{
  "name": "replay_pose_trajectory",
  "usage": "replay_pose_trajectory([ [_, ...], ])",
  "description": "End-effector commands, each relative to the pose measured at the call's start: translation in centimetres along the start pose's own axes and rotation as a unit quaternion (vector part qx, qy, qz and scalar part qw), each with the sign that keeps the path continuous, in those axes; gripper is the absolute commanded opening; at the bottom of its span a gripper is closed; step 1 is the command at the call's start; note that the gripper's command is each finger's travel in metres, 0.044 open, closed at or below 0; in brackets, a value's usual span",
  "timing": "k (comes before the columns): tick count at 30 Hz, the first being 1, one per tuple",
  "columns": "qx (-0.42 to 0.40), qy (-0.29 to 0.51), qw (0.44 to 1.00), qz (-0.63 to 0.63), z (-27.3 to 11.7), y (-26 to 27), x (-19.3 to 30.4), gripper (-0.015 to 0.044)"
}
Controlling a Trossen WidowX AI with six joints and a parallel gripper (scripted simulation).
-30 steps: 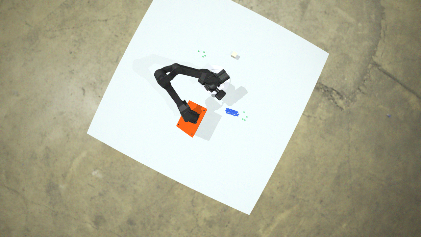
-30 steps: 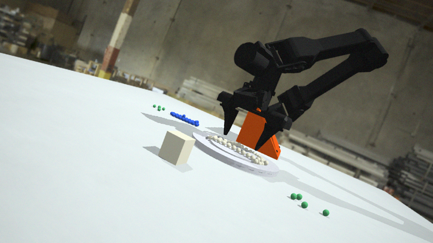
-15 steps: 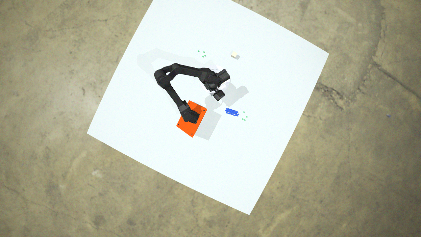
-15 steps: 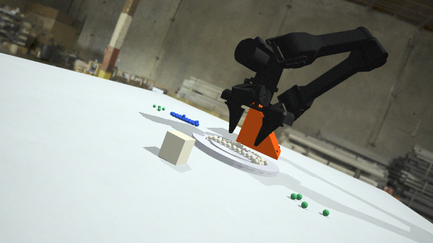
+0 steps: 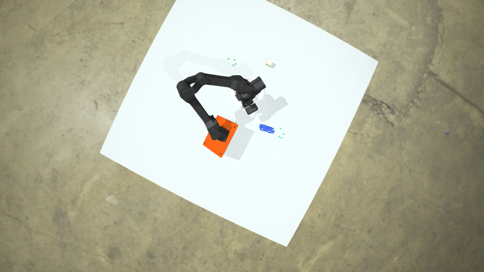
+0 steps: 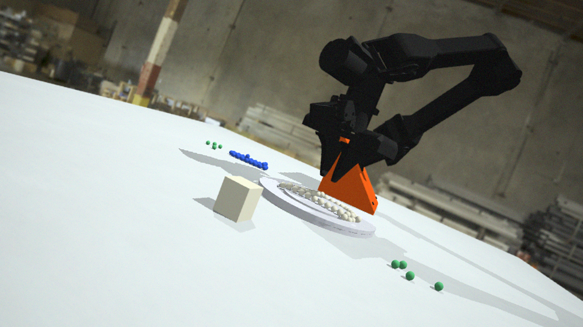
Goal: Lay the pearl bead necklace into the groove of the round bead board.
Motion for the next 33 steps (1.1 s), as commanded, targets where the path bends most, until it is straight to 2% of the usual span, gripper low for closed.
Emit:
replay_pose_trajectory([
  [1, 0.000, 0.000, 1.000, 0.000, 0.0, 0.0, 0.0, 0.0120],
  [29, 0.000, 0.004, 1.000, 0.004, 3.3, 0.0, 0.2, 0.0120],
  [33, 0.002, 0.003, 1.000, 0.002, 3.1, 0.0, 0.1, 0.0015],
])
Point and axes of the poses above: the point midway between the two fingers, 35 mm back from their tips, its own z axis out along the fingers, its own y axis across the jaws, x = y × z, the point moved 9 cm from there along -z, back along the fingers, and after that the axes turned 10 degrees about z, right-handed, at the moved point
